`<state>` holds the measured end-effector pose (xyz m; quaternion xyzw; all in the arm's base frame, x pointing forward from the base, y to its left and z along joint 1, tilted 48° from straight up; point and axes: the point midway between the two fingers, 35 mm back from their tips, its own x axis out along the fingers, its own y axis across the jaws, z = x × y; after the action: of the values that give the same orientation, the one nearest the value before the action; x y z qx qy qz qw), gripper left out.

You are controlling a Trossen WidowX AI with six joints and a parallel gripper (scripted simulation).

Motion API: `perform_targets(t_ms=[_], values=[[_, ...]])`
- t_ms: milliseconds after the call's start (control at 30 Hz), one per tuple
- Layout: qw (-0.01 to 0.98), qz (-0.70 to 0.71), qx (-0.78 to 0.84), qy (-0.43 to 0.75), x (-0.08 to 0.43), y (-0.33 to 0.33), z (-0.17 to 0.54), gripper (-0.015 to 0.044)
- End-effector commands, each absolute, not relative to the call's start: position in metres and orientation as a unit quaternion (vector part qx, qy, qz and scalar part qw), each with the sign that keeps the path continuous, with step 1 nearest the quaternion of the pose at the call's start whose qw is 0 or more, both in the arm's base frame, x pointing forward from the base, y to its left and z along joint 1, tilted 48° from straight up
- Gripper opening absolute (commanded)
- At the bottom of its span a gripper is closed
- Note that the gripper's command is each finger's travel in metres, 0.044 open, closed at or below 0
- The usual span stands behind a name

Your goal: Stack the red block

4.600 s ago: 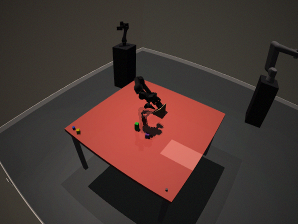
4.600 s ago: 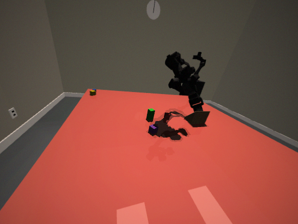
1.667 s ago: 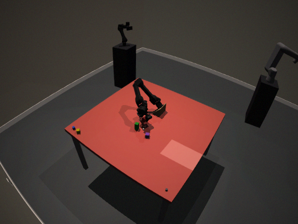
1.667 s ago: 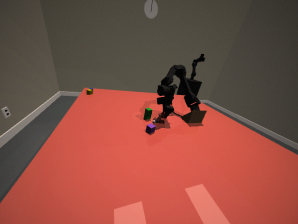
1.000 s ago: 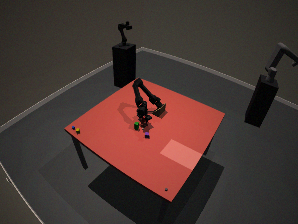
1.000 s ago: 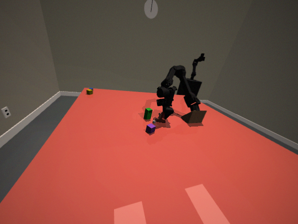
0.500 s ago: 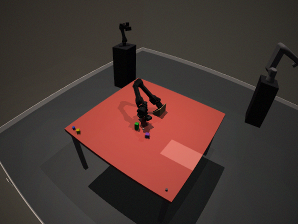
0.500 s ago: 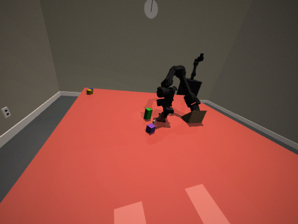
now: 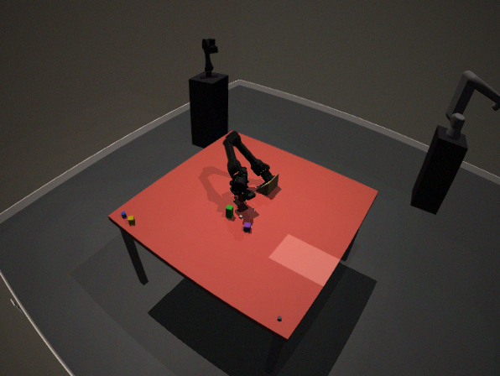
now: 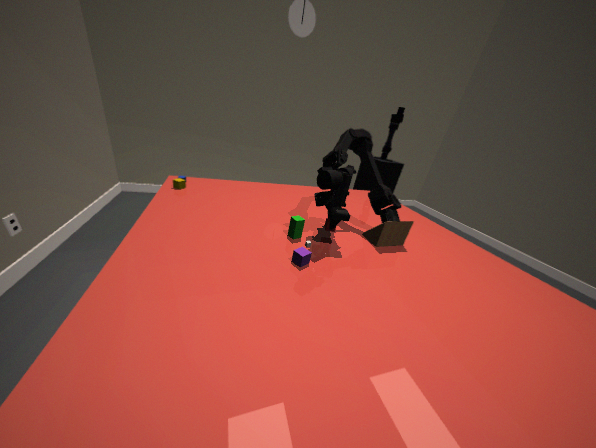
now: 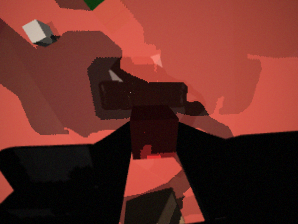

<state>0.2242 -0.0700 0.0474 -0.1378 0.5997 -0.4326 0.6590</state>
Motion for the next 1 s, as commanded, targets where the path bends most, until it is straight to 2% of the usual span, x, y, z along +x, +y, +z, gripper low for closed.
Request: perform_targets(t_ms=[0, 533, 967], values=[[0.662, -0.432, -0.135, 0.598, 0.227, -0.056, 0.060, 0.0000], [0.661, -0.431, -0.135, 0.599, 0.233, -0.003, 0.108, 0.0000], [0.662, -0.431, -0.134, 0.599, 0.248, -0.001, 0.113, 0.0000]])
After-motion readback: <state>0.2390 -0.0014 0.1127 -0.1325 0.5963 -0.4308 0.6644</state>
